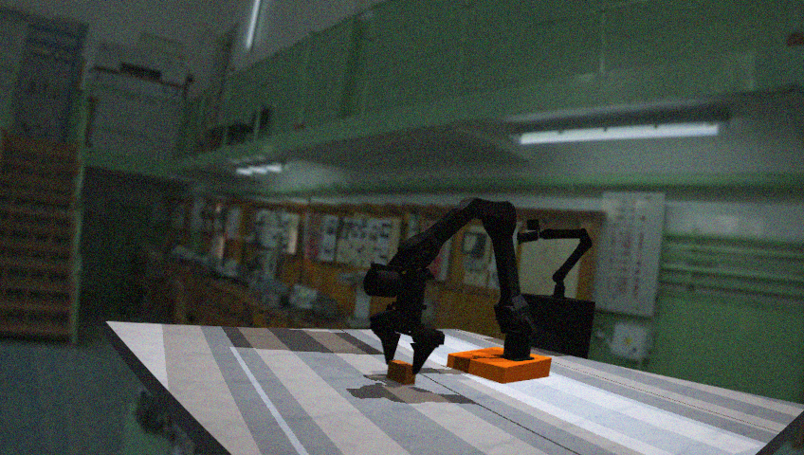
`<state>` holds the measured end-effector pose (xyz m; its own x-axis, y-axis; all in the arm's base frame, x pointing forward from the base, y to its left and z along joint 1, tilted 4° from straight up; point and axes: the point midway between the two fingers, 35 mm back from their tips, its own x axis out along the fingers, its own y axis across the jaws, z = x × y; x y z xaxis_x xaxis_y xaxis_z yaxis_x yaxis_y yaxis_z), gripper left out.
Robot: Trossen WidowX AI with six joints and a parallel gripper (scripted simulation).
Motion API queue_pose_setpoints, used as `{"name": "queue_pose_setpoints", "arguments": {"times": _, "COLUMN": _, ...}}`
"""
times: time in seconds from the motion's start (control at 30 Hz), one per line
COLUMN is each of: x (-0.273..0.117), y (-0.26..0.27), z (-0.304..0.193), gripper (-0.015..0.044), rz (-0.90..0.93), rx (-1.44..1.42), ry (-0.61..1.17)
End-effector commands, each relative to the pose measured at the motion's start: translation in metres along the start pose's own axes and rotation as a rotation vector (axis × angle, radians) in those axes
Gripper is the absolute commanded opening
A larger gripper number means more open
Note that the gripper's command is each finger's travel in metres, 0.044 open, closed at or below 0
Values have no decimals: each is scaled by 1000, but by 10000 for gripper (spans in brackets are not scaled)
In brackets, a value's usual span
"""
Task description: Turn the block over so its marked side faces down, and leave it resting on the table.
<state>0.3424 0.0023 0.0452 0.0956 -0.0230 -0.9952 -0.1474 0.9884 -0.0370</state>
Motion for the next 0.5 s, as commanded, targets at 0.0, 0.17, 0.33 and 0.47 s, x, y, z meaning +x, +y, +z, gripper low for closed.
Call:
{"name": "queue_pose_setpoints", "arguments": {"times": 0.0, "x": 4, "y": 0, "z": -2, "gripper": 361, "rz": -2, "rx": -2, "ry": 7}}
{"name": "queue_pose_setpoints", "arguments": {"times": 0.17, "x": 4, "y": 0, "z": -2, "gripper": 269, "rz": -2, "rx": -2, "ry": 7}}
{"name": "queue_pose_setpoints", "arguments": {"times": 0.33, "x": 4, "y": 0, "z": -2, "gripper": 236, "rz": -2, "rx": -2, "ry": 7}}
{"name": "queue_pose_setpoints", "arguments": {"times": 0.47, "x": 4, "y": 0, "z": -2, "gripper": 209, "rz": -2, "rx": -2, "ry": 7}}
